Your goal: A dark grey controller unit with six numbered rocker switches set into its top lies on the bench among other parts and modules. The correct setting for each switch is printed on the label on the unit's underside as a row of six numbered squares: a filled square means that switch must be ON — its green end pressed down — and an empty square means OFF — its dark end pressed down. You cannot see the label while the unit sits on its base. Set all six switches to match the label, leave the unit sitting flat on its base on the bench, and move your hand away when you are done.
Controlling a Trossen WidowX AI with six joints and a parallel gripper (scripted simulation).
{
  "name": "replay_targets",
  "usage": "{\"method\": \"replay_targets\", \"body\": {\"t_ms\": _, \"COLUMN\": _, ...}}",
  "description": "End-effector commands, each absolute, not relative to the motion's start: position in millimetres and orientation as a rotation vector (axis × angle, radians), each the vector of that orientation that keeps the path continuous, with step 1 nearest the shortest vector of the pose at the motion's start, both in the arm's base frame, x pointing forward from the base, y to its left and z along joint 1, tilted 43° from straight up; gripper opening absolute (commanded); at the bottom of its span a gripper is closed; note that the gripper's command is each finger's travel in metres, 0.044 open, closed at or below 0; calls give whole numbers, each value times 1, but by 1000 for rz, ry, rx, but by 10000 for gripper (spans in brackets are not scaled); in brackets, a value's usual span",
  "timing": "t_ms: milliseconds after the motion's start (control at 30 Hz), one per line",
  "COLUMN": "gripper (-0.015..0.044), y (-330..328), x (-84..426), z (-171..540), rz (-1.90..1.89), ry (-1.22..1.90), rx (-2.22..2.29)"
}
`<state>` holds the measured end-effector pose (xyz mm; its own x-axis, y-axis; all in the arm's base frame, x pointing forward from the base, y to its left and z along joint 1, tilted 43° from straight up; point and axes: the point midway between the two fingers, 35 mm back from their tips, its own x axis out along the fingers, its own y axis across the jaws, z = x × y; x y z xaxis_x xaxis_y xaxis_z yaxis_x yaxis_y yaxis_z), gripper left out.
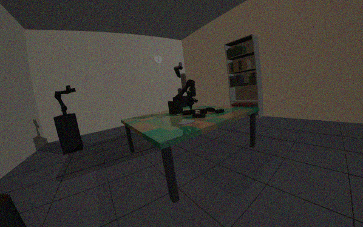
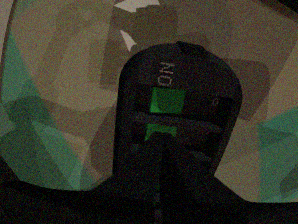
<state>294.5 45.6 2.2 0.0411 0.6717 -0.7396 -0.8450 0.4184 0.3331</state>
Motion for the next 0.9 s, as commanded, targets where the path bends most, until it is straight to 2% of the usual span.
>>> {"method": "replay_targets", "body": {"t_ms": 0, "gripper": 0, "y": 50, "x": 293, "z": -3, "rz": 1174, "ry": 990, "rx": -199}}
{"method": "replay_targets", "body": {"t_ms": 567, "gripper": 0, "y": 52, "x": 293, "z": -6, "rz": 1175, "ry": 990, "rx": -199}}
{"method": "replay_targets", "body": {"t_ms": 867, "gripper": 0, "y": 22, "x": 291, "z": 27, "rz": 1174, "ry": 991, "rx": -201}}
